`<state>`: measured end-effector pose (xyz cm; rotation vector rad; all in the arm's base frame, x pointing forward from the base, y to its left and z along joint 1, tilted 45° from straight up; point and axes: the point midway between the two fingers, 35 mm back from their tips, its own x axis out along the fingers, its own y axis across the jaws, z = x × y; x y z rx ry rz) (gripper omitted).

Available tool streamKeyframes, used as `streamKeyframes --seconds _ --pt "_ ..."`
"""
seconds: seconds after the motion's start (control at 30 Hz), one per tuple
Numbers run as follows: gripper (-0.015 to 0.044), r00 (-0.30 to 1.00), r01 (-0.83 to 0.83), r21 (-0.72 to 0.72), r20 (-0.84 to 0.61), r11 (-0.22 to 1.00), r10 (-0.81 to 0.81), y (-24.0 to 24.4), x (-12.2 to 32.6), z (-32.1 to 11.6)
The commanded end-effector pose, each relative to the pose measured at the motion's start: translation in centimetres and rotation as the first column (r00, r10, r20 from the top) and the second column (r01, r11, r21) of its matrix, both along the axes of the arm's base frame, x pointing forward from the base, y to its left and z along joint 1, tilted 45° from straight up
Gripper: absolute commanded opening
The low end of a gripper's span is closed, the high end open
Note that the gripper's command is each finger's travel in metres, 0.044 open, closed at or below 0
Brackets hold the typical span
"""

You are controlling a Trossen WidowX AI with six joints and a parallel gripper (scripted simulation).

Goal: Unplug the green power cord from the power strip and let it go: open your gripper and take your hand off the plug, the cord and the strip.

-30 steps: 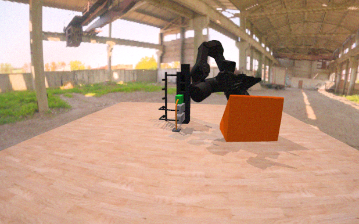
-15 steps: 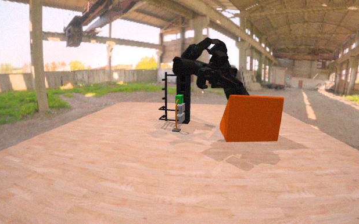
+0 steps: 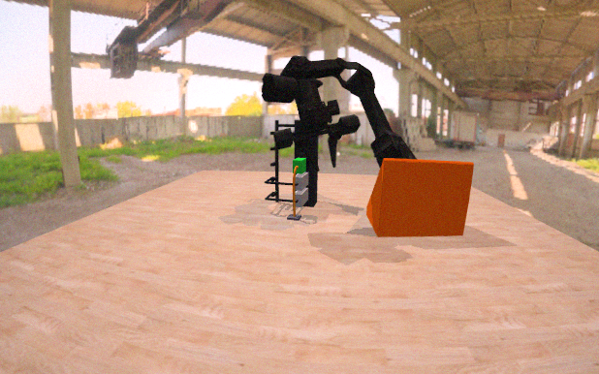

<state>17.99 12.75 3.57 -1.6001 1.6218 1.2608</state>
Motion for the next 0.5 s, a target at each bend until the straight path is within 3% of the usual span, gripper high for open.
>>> streamKeyframes --seconds 0.0,0.47 --pt "0.0160 0.932 0.092 -0.231 0.363 0.969 -0.002 -2.09 6.31 4.20" --pt "0.0160 0.912 0.107 -0.254 0.409 0.961 0.007 -2.31 6.89 4.83"
